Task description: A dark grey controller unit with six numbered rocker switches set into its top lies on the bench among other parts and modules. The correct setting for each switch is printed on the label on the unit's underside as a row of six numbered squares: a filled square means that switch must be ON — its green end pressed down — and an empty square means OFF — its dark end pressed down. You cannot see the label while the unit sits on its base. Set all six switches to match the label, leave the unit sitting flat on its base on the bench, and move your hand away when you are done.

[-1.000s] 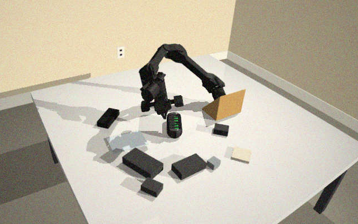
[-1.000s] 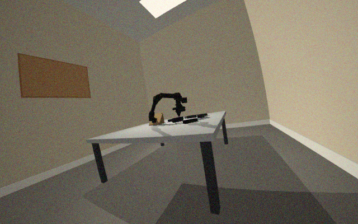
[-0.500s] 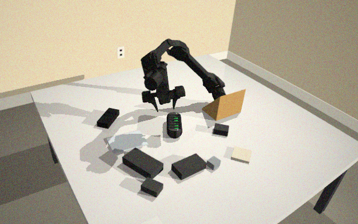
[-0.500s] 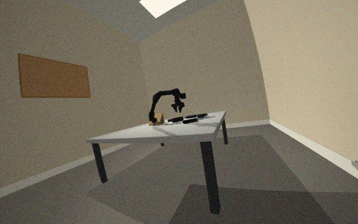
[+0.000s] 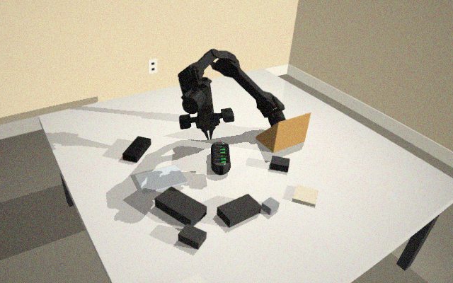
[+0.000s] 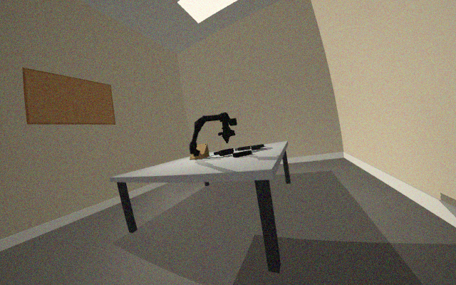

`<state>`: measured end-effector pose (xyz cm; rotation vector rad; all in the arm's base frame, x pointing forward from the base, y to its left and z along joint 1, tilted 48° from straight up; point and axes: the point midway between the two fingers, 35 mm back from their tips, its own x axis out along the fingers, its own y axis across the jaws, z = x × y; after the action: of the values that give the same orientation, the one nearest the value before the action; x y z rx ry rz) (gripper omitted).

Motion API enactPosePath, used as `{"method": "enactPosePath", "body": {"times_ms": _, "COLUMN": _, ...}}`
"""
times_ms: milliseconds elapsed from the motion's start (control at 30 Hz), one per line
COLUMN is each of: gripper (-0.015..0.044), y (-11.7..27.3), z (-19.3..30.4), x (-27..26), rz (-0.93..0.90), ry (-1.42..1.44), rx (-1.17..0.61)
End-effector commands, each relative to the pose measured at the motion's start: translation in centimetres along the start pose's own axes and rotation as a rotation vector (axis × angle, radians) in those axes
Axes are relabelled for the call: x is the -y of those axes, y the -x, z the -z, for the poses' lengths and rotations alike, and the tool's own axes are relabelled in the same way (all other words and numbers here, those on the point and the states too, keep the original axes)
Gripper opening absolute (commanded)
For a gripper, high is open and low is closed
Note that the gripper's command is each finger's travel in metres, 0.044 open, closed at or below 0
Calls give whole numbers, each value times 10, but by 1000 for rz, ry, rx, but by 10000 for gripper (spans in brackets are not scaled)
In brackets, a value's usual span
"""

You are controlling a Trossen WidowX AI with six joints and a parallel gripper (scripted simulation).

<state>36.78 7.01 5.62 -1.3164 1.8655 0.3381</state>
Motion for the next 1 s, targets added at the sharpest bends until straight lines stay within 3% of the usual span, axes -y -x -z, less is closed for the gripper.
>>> {"method": "enactPosePath", "body": {"times_ms": 0, "gripper": 0, "y": 1, "z": 0, "x": -1, "rz": -4, "ry": 4, "rx": 2}}
{"method": "enactPosePath", "body": {"times_ms": 200, "gripper": 0, "y": 1, "z": 0, "x": -1, "rz": -4, "ry": 4, "rx": 2}}
{"method": "enactPosePath", "body": {"times_ms": 767, "gripper": 440, "y": 0, "z": 0, "x": 0, "rz": 0, "ry": 0, "rx": 0}}
{"method": "enactPosePath", "body": {"times_ms": 833, "gripper": 440, "y": 0, "z": 0, "x": 0, "rz": 0, "ry": 0, "rx": 0}}
{"method": "enactPosePath", "body": {"times_ms": 967, "gripper": 335, "y": 19, "z": -1, "x": -4, "rz": 30, "ry": -6, "rx": 49}}
